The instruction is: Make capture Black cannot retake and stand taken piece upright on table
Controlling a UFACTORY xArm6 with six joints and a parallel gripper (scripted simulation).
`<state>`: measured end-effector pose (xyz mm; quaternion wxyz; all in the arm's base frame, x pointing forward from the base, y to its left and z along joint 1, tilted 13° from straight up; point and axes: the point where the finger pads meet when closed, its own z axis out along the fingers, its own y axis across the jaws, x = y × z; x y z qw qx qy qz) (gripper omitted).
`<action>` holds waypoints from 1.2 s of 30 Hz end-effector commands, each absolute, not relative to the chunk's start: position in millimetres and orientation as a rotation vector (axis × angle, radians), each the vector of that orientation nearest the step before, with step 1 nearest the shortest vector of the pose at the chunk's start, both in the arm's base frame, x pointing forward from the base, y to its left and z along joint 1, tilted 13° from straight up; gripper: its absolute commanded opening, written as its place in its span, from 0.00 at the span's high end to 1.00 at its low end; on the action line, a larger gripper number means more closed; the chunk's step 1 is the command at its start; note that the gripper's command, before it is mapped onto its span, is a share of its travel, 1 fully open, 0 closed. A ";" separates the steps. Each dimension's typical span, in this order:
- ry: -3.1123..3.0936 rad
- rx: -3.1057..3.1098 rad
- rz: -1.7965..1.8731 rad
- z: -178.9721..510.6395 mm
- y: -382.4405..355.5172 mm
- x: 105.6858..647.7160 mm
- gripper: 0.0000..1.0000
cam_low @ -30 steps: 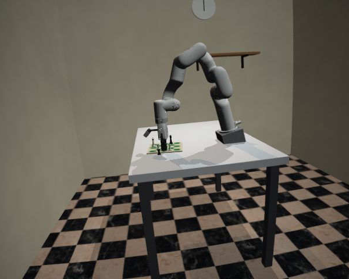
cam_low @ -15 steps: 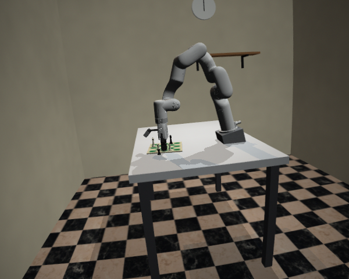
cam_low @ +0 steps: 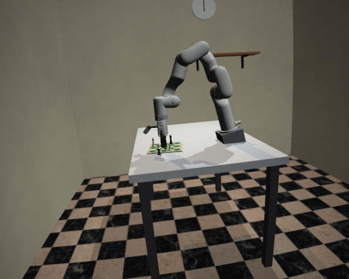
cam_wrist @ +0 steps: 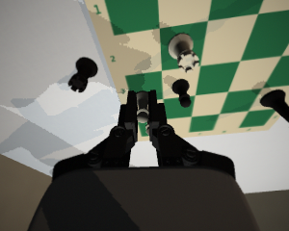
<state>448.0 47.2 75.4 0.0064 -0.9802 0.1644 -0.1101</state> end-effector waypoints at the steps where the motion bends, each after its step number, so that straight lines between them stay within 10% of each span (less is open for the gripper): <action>1: 0.514 -3.065 -0.350 90.0 47.6 446.2 1.00; 36: -0.176 -3.153 -0.351 150.9 34.5 407.9 1.00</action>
